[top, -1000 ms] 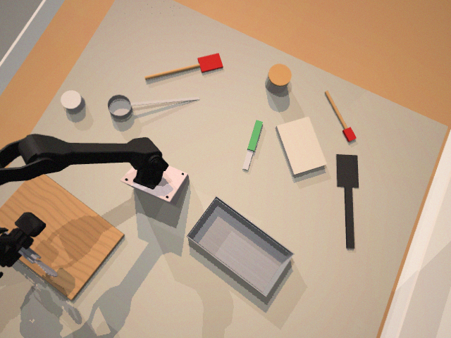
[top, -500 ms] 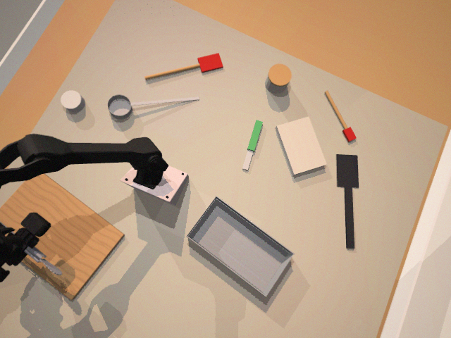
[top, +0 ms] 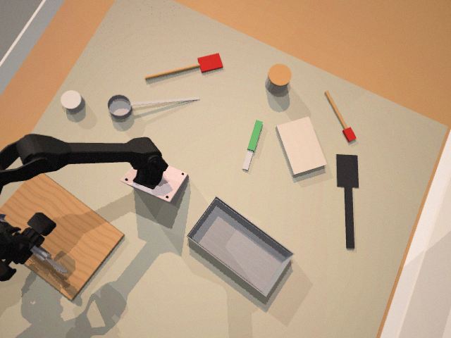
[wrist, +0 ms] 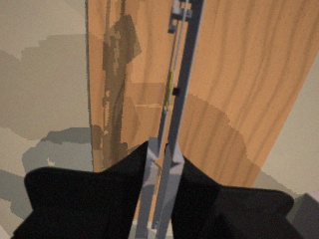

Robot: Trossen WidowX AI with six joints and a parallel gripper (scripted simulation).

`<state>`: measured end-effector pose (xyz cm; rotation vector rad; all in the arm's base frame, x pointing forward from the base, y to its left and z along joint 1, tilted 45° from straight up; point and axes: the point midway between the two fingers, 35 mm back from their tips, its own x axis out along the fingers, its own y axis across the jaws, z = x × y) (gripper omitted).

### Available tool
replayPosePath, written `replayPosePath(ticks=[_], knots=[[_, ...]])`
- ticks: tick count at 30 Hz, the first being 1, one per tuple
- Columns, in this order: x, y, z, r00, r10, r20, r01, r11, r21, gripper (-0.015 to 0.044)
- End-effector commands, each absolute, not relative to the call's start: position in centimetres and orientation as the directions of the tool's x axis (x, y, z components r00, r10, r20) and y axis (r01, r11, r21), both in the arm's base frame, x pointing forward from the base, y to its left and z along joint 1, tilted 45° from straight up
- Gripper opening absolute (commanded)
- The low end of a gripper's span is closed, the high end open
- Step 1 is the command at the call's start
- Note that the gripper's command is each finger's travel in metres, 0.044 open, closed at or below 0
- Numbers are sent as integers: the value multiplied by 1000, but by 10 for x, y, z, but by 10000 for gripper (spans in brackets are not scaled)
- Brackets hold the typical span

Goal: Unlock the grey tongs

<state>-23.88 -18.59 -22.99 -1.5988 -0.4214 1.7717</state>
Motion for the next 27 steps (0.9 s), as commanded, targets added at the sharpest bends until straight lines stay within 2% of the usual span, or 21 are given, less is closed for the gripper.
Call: replayPosePath(ticks=[1,7,27], knots=[[-237,-179,-235,6,687,-727,-271,-699,-662,-150],[-237,-179,-236,6,687,-727,-271,-699,-662,-150],[-237,-180,-235,11,684,-729,-278,-698,-660,375]])
